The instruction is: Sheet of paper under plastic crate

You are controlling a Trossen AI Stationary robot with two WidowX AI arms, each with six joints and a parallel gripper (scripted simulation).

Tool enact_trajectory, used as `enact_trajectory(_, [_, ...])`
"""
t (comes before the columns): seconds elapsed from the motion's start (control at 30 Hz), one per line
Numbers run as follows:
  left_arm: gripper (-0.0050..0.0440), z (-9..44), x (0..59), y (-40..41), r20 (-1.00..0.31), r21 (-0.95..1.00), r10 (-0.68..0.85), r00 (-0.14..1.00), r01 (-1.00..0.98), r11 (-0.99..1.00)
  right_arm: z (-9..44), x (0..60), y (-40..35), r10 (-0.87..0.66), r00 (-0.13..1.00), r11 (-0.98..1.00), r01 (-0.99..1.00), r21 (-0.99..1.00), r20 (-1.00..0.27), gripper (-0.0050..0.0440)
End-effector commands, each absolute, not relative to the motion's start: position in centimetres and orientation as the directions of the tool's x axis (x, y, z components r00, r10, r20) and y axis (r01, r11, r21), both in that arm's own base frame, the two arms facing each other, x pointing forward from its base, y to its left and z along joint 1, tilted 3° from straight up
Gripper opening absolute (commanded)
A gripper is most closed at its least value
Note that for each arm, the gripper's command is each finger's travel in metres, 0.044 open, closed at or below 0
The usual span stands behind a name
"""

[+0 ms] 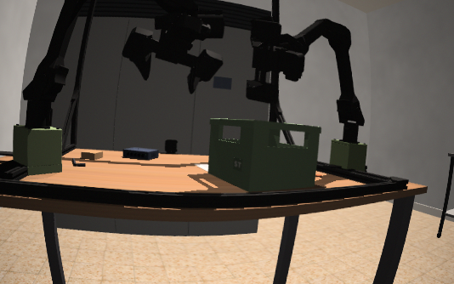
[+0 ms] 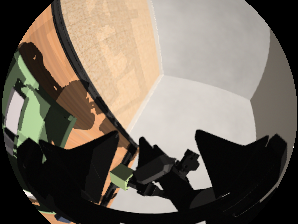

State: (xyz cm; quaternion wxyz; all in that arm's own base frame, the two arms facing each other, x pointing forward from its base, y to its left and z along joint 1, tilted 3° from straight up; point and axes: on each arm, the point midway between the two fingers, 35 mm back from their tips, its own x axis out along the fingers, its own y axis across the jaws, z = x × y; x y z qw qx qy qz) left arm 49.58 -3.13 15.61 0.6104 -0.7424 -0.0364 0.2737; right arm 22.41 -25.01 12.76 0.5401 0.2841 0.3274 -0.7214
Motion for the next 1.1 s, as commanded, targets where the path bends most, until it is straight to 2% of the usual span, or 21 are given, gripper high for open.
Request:
enact_trajectory(0.0, [0.04, 15.6, 49.6, -3.1, -0.362, -0.926, 0.388, 0.848, -0.28, -0.252, 12.8, 22.4, -25.0, -0.593, -0.255, -0.202, 0.965, -0.166, -0.763, 0.04])
enact_trajectory(0.53, [0.04, 15.6, 49.6, -3.1, -0.362, -0.926, 0.388, 0.848, -0.28, -0.252, 12.8, 22.4, -25.0, -0.593, -0.255, -0.202, 0.965, -0.166, -0.763, 0.04])
enact_trajectory(0.87, [0.016, 14.8, 49.5, -6.9, -0.409, -0.912, 0.317, 0.855, -0.394, -0.115, 11.2, 22.0, -26.2, -0.567, -0.212, -0.222, 0.97, -0.1, -0.796, 0.016])
enact_trajectory(1.0, [0.0064, 14.4, 49.4, -8.2, -0.433, -0.895, 0.292, 0.853, -0.446, -0.023, 10.3, 22.4, -26.4, -0.56, -0.175, -0.22, 0.974, -0.057, -0.81, 0.015])
enact_trajectory(1.07, [0.006, 14.3, 49.4, -8.4, -0.438, -0.889, 0.288, 0.852, -0.458, 0.001, 10.1, 22.6, -26.4, -0.559, -0.164, -0.219, 0.975, -0.046, -0.813, 0.015])
